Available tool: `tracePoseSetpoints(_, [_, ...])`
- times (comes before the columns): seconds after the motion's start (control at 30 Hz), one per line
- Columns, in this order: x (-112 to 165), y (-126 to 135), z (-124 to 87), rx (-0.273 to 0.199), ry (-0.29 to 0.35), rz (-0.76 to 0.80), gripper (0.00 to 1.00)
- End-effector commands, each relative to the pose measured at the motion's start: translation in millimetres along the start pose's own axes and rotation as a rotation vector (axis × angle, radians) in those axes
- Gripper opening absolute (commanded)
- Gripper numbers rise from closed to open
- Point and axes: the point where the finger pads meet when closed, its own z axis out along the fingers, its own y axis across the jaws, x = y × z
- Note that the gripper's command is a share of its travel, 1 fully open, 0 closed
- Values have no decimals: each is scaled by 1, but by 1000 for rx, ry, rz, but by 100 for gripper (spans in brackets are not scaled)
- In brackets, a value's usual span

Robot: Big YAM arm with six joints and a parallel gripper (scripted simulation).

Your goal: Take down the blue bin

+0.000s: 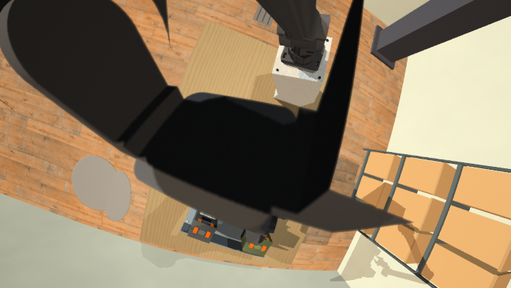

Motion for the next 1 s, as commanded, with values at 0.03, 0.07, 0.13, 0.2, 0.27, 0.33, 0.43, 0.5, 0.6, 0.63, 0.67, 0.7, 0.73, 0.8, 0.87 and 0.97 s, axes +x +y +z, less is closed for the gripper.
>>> tracePoseSetpoints(0.03, [5, -17, 10, 15, -1, 13, 43])
tracePoseSetpoints(0.07, [5, -17, 10, 15, -1, 13, 43])
tracePoseSetpoints(0.13, [5, -15, 11, 6, 1, 9, 43])
tracePoseSetpoints(0.2, [5, -17, 14, 15, -1, 13, 43])
tracePoseSetpoints(0.27, [5, -17, 16, 14, -1, 12, 43])
tracePoseSetpoints(0.33, [5, -17, 19, 14, -1, 12, 43])
tracePoseSetpoints(0.43, [5, -17, 24, 14, -1, 12, 43])
tracePoseSetpoints(0.5, [5, -16, 27, 14, -1, 12, 43])
tracePoseSetpoints(0.6, [5, -16, 32, 13, 0, 12, 43])
tracePoseSetpoints(0.63, [5, -16, 32, 13, 0, 12, 43])
tracePoseSetpoints(0.67, [5, -16, 32, 13, 0, 12, 43])
tracePoseSetpoints(0.7, [5, -16, 33, 11, 0, 11, 43])
tracePoseSetpoints(0.73, [5, -16, 35, 13, 0, 12, 43])
tracePoseSetpoints(0.8, [5, -16, 38, 13, 0, 12, 43])
tracePoseSetpoints(0.87, [5, -16, 41, 12, 0, 12, 43])
tracePoseSetpoints(0.97, [5, -16, 44, 12, 0, 11, 43])
